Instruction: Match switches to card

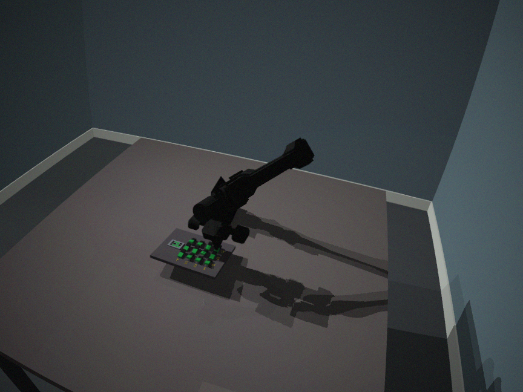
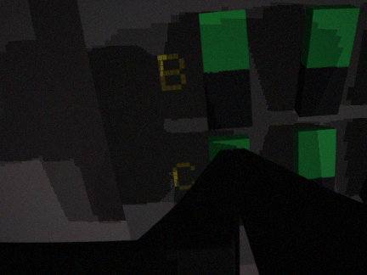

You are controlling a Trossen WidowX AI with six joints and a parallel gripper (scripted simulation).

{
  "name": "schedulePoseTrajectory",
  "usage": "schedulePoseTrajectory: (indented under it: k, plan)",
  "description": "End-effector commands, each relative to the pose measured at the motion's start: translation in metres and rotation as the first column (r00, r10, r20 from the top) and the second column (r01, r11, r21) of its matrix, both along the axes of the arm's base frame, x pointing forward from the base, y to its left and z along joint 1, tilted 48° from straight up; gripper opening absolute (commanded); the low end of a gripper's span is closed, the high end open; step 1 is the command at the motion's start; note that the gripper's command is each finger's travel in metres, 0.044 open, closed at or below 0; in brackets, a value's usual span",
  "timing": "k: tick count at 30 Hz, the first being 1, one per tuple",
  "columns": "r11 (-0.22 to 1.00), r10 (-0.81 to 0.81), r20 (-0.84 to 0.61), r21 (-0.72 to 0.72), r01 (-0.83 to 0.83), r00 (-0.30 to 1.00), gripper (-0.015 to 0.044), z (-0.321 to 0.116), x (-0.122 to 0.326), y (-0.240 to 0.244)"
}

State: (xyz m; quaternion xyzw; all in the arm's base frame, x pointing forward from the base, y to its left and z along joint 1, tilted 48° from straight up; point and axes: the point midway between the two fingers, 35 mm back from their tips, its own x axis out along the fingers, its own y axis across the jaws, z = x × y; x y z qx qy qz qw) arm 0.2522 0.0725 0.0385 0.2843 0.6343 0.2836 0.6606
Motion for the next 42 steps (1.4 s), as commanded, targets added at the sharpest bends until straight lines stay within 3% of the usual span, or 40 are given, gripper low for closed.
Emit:
schedulePoseTrajectory:
  k: [1,8,17,42]
  plan:
    - [1.000,-0.004,-0.004,0.005,0.004,1.000,0.0000,0.000,0.000,0.001]
    - [1.000,-0.023,0.013,0.003,0.023,1.000,0.0000,0.043,-0.005,-0.047]
    - [1.000,-0.023,0.012,0.002,0.023,1.000,0.0000,0.020,-0.023,-0.068]
    - [0.999,-0.042,0.030,0.005,0.042,0.999,0.0000,-0.014,-0.021,-0.030]
